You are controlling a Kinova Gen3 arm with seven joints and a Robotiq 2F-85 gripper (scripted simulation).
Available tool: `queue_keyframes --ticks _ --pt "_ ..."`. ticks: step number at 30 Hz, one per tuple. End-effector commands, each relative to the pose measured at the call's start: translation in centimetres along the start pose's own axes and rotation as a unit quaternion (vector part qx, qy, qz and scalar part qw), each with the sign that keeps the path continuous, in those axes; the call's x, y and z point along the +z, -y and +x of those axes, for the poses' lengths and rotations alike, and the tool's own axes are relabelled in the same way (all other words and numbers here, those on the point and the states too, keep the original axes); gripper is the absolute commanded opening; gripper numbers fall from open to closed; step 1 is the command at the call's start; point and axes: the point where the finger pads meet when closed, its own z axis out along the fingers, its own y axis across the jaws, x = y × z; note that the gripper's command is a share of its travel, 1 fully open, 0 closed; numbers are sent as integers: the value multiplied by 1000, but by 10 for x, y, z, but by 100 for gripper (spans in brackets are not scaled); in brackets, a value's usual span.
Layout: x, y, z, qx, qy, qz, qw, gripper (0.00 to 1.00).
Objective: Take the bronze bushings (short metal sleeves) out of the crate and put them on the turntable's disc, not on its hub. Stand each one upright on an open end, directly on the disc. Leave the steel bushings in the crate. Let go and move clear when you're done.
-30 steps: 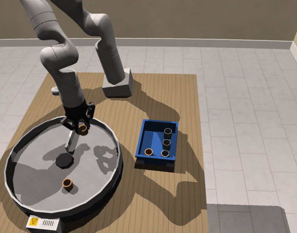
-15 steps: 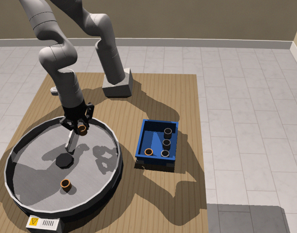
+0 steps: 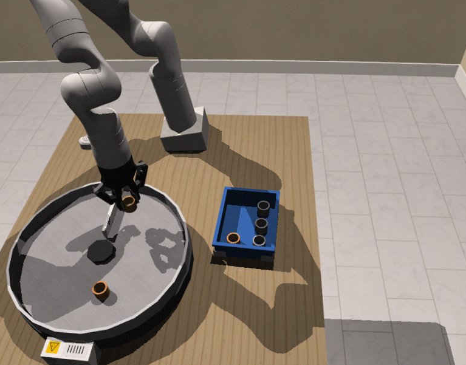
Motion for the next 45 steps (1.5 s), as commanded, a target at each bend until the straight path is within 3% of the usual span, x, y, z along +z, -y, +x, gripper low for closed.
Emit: queue_keyframes --ticks 1,12,19,45 --pt "-1 0 0 0 1 1 1000 0" --pt "0 0 0 0 1 1 1000 0" --pt "24 1 0 0 1 1 1000 0" --pt "25 1 0 0 1 1 1000 0"
